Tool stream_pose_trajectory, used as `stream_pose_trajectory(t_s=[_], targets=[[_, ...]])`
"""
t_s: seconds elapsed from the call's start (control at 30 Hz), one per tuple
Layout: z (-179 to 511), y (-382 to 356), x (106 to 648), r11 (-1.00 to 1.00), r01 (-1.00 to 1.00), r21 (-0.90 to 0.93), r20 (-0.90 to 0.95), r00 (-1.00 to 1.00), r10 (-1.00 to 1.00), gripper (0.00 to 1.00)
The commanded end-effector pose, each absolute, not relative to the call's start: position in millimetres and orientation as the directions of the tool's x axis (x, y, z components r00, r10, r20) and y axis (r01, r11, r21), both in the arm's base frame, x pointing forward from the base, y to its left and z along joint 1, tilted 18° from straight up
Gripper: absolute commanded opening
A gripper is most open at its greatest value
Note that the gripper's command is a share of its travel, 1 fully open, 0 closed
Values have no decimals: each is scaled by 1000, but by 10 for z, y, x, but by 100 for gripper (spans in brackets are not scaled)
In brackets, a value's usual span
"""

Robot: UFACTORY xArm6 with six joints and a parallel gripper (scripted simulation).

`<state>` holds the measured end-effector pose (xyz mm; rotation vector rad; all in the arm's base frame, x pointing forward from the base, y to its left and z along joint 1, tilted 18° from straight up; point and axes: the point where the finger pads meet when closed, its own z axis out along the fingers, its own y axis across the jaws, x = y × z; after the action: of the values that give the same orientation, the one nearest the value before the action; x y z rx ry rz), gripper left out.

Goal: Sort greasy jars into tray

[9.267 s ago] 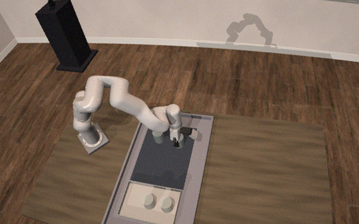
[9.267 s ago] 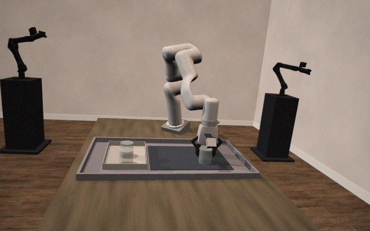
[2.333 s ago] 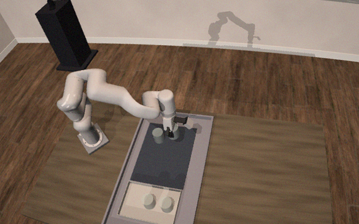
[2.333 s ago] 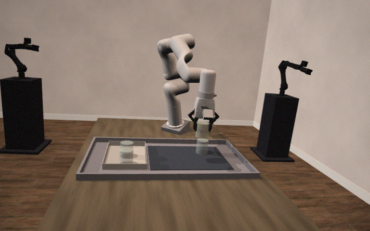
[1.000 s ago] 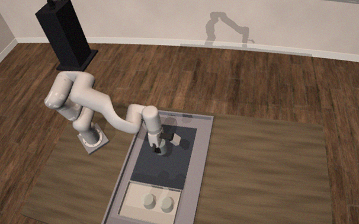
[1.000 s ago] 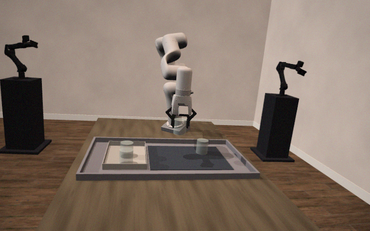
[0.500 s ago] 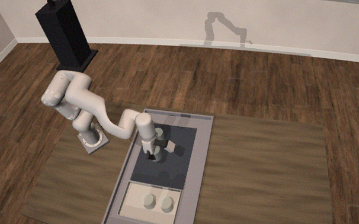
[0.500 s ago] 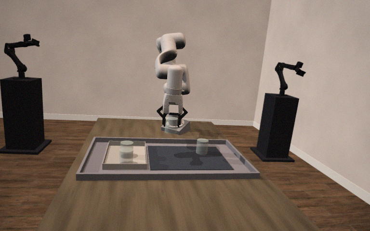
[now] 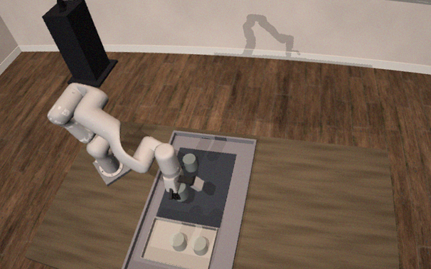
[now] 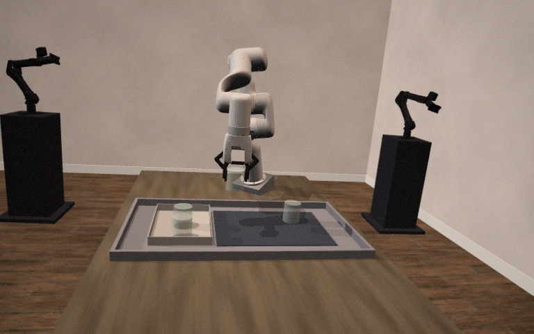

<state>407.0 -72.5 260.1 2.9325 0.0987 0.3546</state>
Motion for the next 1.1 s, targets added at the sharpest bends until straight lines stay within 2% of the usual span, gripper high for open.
stream_pose_trajectory(t_s=[0.0,1.07], targets=[[2629,-823,4046,-981,44,191,234,968,89,0],[2713,-1726,3729,-981,44,191,234,968,89,0]])
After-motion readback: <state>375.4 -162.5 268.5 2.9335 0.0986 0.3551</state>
